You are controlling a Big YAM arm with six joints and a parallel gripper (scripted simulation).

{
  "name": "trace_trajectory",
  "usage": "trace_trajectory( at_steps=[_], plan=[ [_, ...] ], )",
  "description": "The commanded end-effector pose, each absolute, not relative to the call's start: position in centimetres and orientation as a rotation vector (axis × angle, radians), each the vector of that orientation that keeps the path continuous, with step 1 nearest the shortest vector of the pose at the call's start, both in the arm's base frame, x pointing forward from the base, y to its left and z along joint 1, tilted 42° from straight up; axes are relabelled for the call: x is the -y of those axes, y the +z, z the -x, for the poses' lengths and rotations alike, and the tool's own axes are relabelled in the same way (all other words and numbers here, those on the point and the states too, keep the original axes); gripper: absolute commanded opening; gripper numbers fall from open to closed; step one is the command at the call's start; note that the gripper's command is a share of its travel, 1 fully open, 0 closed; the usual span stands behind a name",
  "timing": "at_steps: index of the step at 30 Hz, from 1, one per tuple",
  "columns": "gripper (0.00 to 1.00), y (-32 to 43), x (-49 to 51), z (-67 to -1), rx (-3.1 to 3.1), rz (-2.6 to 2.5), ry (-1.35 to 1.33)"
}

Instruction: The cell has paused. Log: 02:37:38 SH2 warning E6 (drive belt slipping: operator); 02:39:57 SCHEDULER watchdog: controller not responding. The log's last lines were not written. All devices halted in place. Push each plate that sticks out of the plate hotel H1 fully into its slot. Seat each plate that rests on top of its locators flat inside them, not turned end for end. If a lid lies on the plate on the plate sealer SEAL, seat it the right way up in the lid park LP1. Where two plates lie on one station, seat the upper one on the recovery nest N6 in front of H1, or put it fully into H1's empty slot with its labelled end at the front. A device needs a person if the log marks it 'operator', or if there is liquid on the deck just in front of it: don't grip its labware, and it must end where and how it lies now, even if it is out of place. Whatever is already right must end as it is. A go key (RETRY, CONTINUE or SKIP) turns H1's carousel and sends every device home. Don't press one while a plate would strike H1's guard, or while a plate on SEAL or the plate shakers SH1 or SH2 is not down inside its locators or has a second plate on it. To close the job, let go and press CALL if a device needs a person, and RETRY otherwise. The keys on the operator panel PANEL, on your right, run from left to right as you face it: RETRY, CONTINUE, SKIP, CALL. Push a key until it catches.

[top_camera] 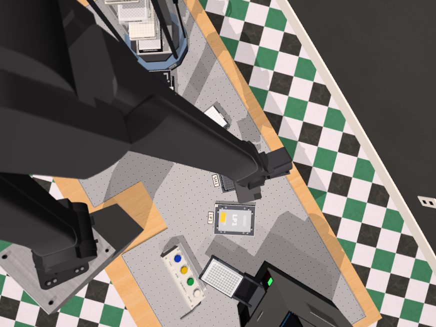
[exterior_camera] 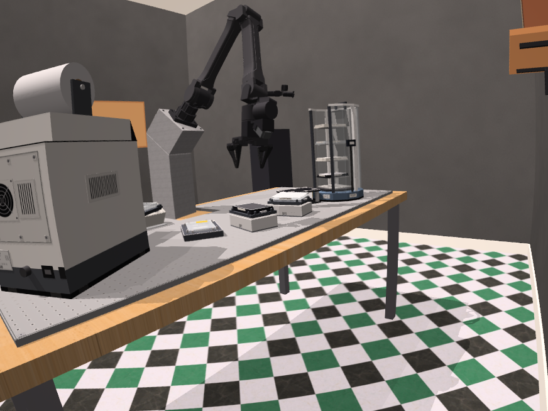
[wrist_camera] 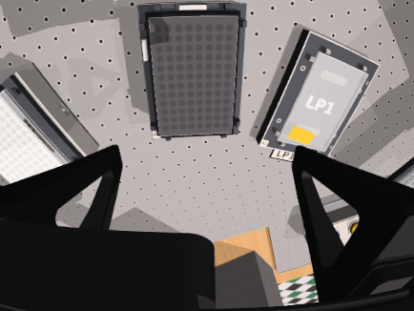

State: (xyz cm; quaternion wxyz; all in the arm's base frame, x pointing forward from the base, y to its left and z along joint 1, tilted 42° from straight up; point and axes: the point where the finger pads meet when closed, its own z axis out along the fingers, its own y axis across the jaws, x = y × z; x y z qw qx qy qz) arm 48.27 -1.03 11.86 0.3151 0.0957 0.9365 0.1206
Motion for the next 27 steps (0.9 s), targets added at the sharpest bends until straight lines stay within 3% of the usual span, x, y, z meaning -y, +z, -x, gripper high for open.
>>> trace_trajectory(
  at_steps=[1, 23, 27],
  plan=[
    [1.0, 13.0, 1.9, -47.3, -2.464, -0.248, 0.304],
    [1.0, 15.2, 2.6, -45.6, -2.478, -0.241, 0.307],
    [1.0, 13.6, 3.9, -45.0, -2.457, -0.407, 0.435]
  ],
)
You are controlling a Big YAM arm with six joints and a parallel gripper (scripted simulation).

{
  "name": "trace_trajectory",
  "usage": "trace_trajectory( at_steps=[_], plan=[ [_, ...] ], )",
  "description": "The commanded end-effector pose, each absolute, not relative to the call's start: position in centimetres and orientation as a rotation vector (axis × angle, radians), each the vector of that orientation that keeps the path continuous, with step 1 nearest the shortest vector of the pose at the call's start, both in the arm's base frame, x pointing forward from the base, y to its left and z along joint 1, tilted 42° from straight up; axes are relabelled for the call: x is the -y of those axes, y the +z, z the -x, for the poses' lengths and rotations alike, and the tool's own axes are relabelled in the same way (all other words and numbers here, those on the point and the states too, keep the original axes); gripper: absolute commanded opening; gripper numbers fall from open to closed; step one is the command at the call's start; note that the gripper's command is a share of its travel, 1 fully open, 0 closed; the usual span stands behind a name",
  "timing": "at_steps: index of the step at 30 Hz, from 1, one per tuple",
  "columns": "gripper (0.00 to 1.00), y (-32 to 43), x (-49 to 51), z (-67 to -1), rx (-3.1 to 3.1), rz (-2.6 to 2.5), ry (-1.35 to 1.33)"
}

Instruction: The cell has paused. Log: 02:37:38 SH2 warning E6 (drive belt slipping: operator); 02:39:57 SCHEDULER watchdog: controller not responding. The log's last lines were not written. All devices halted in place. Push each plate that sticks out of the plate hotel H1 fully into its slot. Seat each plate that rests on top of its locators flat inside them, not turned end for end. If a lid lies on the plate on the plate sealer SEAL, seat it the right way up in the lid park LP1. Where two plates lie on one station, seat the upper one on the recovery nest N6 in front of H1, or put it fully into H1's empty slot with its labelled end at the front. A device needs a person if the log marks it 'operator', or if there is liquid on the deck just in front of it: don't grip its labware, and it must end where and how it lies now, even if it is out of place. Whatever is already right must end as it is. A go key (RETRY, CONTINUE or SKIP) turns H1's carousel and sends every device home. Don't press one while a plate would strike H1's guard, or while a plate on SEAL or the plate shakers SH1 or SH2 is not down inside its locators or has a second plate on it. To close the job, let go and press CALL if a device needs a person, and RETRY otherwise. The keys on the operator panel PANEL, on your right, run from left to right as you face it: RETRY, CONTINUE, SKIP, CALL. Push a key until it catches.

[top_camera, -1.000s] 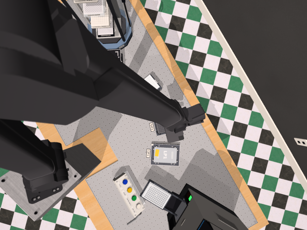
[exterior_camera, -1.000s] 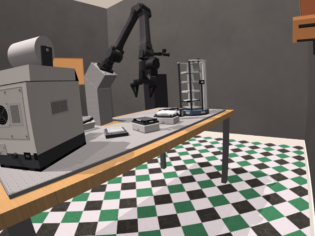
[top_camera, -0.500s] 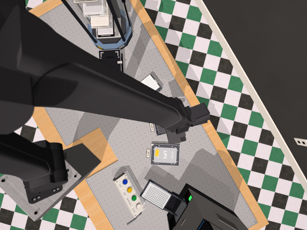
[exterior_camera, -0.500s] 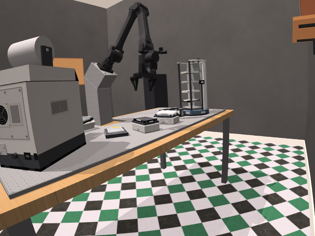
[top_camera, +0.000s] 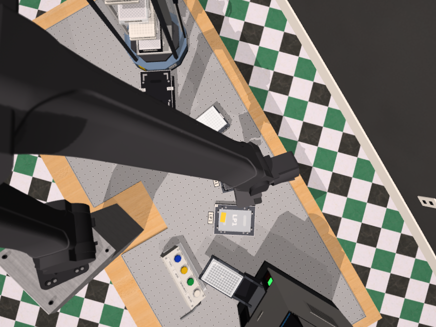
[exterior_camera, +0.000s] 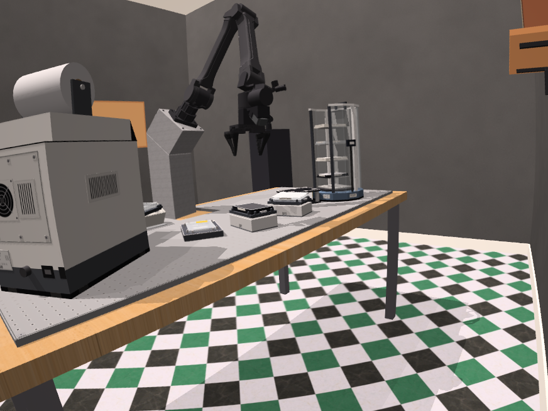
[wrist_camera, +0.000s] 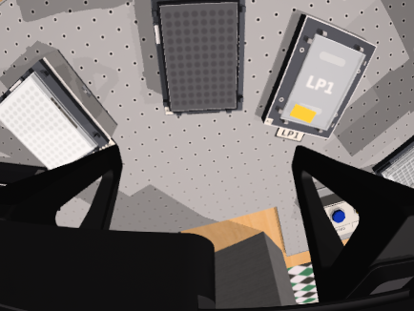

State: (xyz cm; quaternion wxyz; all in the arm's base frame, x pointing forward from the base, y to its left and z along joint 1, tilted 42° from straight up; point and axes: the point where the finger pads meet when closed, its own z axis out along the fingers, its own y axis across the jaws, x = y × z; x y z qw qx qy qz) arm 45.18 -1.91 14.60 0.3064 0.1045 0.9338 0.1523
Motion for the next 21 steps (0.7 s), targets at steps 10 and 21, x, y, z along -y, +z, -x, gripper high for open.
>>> trace_trajectory(
  at_steps=[10, 21],
  plan=[
    [1.0, 12.2, 5.8, -43.8, -2.43, -0.52, 0.541],
    [1.0, 12.3, 8.1, -43.2, -2.397, -0.472, 0.517]
  ],
)
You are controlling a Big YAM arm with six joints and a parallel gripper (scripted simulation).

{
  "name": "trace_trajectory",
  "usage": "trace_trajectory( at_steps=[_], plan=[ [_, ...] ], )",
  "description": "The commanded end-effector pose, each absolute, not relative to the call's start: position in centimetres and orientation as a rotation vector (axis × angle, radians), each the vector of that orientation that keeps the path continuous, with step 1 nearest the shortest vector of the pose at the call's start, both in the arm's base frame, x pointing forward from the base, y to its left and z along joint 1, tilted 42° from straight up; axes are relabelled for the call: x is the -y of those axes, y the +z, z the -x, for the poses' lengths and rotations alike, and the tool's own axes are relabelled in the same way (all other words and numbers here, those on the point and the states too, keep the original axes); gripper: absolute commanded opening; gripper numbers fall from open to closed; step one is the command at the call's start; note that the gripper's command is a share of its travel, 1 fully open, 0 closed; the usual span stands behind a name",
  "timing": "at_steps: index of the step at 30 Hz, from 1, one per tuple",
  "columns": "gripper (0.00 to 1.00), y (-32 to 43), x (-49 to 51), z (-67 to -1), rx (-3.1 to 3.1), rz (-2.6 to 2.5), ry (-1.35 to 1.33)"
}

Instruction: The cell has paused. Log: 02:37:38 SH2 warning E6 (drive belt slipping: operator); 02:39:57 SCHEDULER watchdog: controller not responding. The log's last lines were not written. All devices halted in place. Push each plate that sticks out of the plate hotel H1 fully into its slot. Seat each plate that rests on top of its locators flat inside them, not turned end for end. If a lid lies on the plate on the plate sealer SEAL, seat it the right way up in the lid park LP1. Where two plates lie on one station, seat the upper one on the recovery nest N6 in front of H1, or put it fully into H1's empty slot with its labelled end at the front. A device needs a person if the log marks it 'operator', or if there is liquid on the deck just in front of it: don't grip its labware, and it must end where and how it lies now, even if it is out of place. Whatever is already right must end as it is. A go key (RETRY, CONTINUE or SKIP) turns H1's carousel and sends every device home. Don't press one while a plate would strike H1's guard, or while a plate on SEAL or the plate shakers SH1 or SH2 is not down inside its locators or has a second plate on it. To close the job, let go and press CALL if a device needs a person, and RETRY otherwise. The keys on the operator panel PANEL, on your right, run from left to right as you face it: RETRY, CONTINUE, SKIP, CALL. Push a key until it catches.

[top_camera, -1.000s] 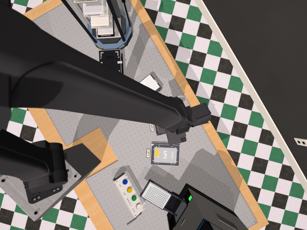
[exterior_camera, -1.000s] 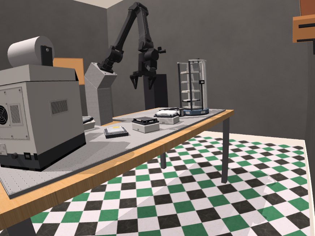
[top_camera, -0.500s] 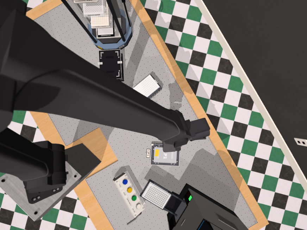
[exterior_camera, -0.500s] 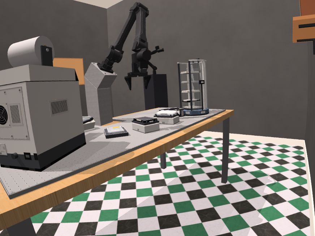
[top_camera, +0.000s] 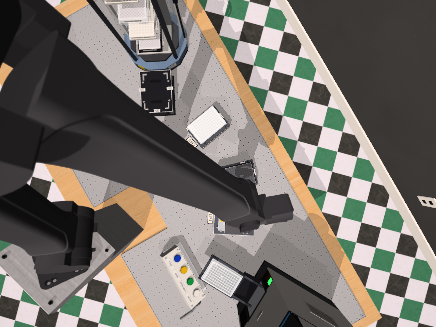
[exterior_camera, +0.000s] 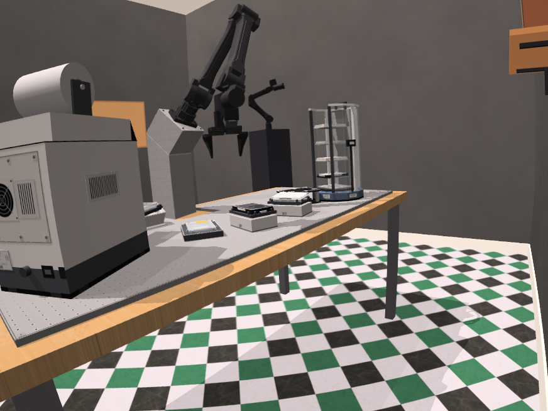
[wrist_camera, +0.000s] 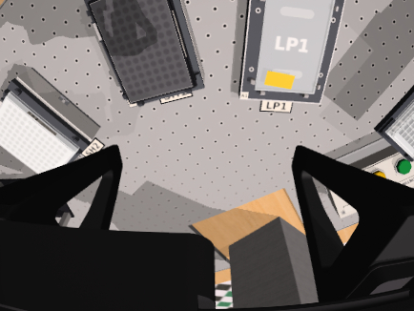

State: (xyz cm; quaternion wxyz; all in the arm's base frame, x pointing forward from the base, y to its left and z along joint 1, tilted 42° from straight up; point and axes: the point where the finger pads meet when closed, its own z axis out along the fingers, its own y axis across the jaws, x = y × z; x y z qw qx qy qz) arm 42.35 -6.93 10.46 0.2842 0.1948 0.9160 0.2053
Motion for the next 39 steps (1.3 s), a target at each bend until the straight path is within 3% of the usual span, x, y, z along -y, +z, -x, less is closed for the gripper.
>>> trace_trajectory(
  at_steps=[1, 27, 39],
  plan=[
    [1.0, 11.0, 8.2, -42.6, -2.418, -0.484, 0.525],
    [1.0, 5.8, 13.9, -39.3, -2.428, -0.492, 0.528],
    [1.0, 3.3, 14.9, -36.8, -2.355, -0.938, 0.677]
  ],
)
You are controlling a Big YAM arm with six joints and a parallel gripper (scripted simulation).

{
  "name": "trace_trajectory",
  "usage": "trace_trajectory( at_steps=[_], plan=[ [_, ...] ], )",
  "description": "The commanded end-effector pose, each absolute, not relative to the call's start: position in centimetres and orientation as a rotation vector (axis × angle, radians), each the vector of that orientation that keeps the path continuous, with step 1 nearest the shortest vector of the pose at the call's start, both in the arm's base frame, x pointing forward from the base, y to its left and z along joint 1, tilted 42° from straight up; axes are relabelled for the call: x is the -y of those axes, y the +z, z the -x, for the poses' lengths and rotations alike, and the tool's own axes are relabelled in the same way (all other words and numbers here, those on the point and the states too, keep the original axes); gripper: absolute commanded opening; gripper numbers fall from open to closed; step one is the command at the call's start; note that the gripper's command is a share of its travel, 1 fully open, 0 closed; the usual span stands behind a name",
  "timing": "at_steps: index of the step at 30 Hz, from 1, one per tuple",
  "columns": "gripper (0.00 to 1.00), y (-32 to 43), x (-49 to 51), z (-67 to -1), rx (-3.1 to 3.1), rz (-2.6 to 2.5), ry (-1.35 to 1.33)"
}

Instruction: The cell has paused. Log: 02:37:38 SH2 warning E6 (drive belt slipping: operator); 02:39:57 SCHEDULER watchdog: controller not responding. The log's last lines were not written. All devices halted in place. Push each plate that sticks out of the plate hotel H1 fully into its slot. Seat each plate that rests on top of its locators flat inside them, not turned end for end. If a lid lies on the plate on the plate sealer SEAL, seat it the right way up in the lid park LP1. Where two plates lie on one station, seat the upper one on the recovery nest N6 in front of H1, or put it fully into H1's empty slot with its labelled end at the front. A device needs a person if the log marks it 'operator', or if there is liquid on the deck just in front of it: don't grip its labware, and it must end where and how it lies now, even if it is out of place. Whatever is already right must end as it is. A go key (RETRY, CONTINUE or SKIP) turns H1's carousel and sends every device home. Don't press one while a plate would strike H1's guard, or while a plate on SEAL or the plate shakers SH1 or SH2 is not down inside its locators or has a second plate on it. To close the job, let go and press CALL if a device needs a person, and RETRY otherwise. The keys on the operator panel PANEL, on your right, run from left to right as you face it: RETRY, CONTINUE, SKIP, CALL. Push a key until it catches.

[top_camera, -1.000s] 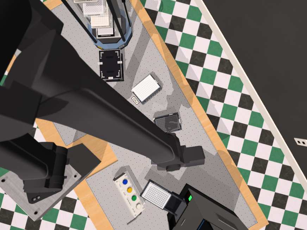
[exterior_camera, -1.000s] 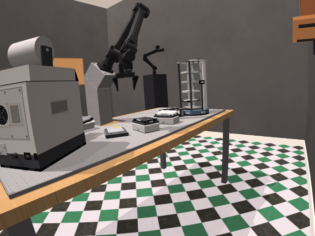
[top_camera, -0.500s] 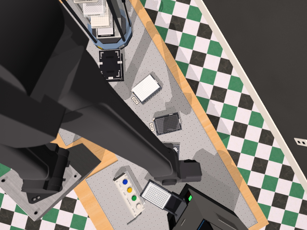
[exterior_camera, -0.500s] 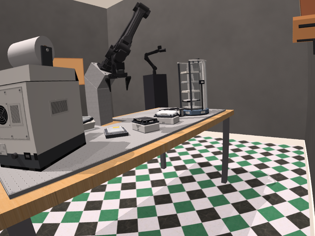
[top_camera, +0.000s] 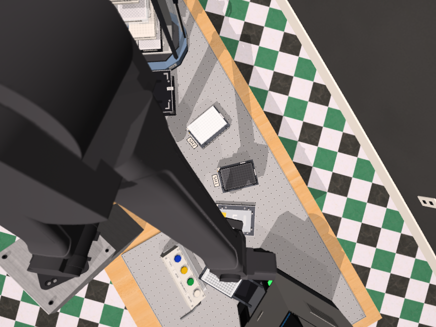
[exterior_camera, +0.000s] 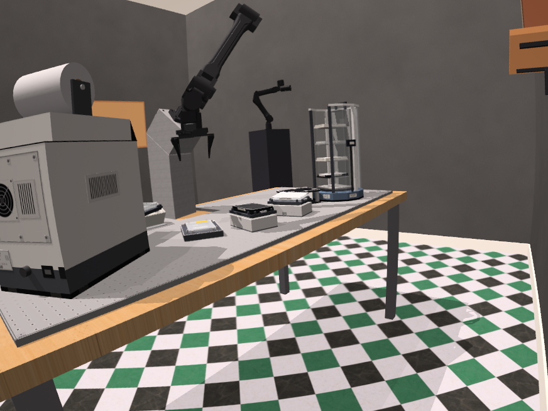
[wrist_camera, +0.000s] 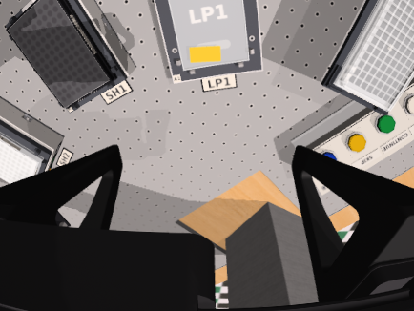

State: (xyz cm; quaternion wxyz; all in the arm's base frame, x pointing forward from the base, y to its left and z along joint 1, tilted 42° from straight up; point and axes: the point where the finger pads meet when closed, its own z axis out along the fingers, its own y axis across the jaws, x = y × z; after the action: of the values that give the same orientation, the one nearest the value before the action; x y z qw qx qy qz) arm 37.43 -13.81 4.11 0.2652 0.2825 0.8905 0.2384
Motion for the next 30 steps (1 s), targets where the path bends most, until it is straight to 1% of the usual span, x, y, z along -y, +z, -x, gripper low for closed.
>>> trace_trajectory(
  at_steps=[1, 9, 12, 14, 30],
  plan=[
    [1.0, 3.1, 15.1, -36.5, -2.352, -0.948, 0.68],
    [1.0, 1.4, 16.0, -34.8, -2.359, -0.921, 0.672],
    [1.0, 2.2, 16.8, -35.3, -2.34, -0.899, 0.654],
    [1.0, 0.7, 16.4, -34.2, -2.359, -0.921, 0.672],
    [1.0, -2.3, 18.3, -31.2, -2.356, -0.919, 0.669]
  ],
)
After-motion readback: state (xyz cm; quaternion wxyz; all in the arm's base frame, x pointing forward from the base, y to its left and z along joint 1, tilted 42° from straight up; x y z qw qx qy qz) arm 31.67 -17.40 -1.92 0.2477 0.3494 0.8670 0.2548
